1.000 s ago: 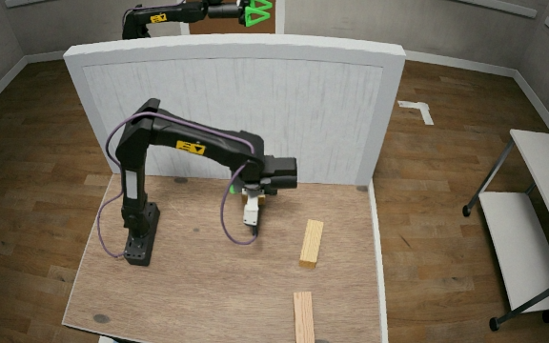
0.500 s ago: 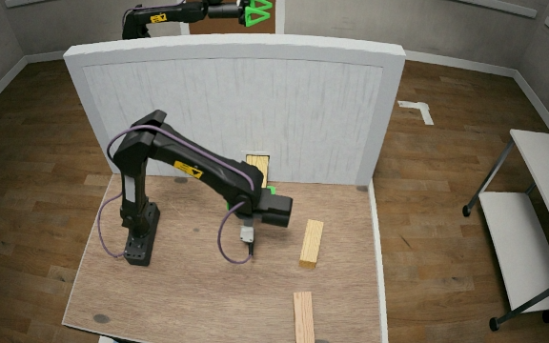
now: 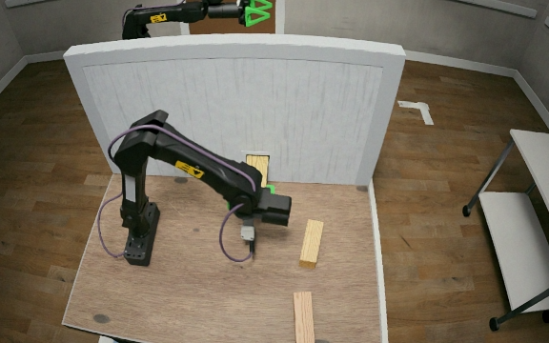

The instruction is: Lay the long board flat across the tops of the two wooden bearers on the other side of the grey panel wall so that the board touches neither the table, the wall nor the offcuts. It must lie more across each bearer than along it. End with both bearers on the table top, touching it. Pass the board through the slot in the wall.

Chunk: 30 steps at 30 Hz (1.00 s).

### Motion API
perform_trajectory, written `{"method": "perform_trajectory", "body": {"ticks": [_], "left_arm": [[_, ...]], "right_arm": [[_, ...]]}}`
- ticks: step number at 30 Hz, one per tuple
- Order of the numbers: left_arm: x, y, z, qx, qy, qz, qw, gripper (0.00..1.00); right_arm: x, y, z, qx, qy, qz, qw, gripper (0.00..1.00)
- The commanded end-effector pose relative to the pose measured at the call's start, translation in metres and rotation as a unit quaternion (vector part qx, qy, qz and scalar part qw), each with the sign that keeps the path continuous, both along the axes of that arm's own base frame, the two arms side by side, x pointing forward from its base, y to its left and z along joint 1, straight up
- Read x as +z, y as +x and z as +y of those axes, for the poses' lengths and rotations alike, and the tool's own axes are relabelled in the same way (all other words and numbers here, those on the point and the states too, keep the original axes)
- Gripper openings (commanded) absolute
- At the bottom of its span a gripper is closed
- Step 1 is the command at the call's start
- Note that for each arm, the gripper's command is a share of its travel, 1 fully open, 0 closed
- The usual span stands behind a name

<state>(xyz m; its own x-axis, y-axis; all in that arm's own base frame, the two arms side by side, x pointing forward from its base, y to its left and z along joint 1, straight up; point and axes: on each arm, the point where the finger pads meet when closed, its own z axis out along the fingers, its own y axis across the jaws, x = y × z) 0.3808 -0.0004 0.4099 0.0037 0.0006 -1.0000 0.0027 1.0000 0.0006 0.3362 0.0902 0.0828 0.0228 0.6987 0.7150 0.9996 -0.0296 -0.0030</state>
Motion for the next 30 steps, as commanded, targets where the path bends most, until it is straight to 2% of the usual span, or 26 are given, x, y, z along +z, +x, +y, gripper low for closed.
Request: {"method": "perform_trajectory", "body": {"ticks": [1,8,11,15,16,19,21,24,27,30], "left_arm": [[0.031,-0.006,0.002,0.004,-0.004,-0.037,0.999,1.0],[0.031,-0.006,0.002,0.004,-0.004,-0.037,0.999,1.0],[0.031,-0.006,0.002,0.004,-0.004,-0.037,0.999,1.0],[0.031,-0.006,0.002,0.004,-0.004,-0.037,0.999,1.0],[0.031,-0.006,0.002,0.004,-0.004,-0.037,0.999,1.0],[0.031,-0.006,0.002,0.004,-0.004,-0.037,0.999,1.0],[0.031,-0.006,0.002,0.004,-0.004,-0.037,0.999,1.0],[0.031,-0.006,0.002,0.004,-0.004,-0.037,0.999,1.0],[0.031,-0.006,0.002,0.004,-0.004,-0.037,0.999,1.0],[0.031,-0.006,0.002,0.004,-0.004,-0.037,0.999,1.0]], "right_arm": [[0.005,0.007,0.008,-0.002,0.013,-0.013,1.0,0.78],[0.002,0.01,0.015,-0.008,0.013,-0.032,0.999,0.78],[-0.012,0.008,0.019,-0.008,0.015,-0.015,1.0,0.78],[-0.01,0.011,0.025,-0.007,0.016,-0.026,1.0,0.78],[-0.018,0.008,0.026,-0.007,0.016,-0.014,1.0,0.78],[-0.012,0.008,0.026,-0.003,0.016,-0.021,1.0,0.78],[-0.026,0.007,0.029,-0.009,0.017,-0.008,1.0,0.78],[-0.018,0.009,0.032,-0.01,0.016,-0.024,1.0,0.78],[-0.001,0.023,0.031,-0.005,0.015,-0.051,0.999,0.78],[-0.009,0.025,0.025,-0.012,0.015,-0.04,0.999,0.78]]}}
